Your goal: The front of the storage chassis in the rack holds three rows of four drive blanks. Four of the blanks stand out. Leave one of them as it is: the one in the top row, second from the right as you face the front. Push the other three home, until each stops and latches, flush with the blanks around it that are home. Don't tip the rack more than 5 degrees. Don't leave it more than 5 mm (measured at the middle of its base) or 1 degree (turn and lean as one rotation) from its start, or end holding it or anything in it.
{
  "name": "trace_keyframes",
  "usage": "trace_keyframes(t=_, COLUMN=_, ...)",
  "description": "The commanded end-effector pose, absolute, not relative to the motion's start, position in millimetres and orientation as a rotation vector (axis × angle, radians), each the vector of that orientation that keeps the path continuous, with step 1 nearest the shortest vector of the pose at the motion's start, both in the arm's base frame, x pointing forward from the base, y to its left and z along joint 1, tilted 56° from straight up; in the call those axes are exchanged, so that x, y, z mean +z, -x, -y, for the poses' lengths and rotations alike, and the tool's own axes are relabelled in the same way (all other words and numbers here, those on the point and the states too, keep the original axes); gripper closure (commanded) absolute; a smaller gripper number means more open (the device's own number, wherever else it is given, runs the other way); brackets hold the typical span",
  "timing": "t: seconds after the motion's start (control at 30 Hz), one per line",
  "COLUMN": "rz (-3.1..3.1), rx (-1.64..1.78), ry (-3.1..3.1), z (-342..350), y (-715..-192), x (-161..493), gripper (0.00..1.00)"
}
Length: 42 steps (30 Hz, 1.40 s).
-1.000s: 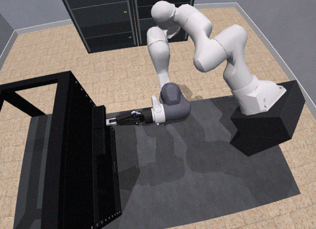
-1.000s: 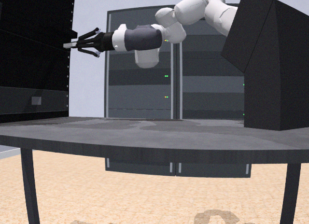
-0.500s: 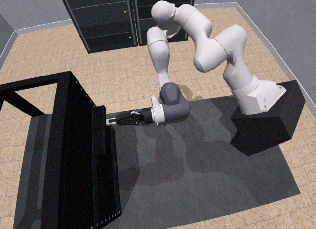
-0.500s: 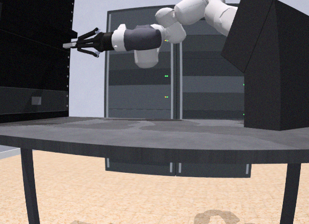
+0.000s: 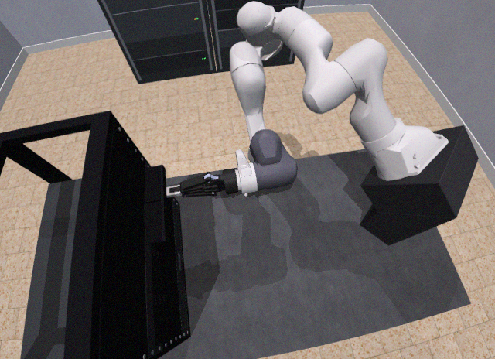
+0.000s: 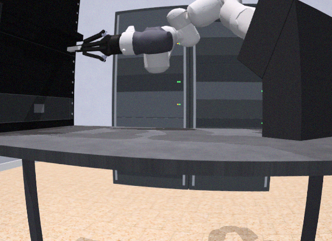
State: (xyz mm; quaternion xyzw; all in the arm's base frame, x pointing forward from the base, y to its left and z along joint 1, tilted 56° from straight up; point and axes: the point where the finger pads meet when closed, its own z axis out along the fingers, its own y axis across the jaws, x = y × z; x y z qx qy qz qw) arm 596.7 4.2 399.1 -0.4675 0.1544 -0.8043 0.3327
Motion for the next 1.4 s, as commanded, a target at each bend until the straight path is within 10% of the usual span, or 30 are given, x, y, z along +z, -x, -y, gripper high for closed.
trace_keyframes(t=0.0, rz=-0.401, rx=-2.096, ry=1.219, z=-7, y=-599, x=401, gripper=1.00)
trace_keyframes(t=1.37, rz=-0.401, rx=-2.096, ry=1.219, z=-3, y=-551, x=373, gripper=1.00)
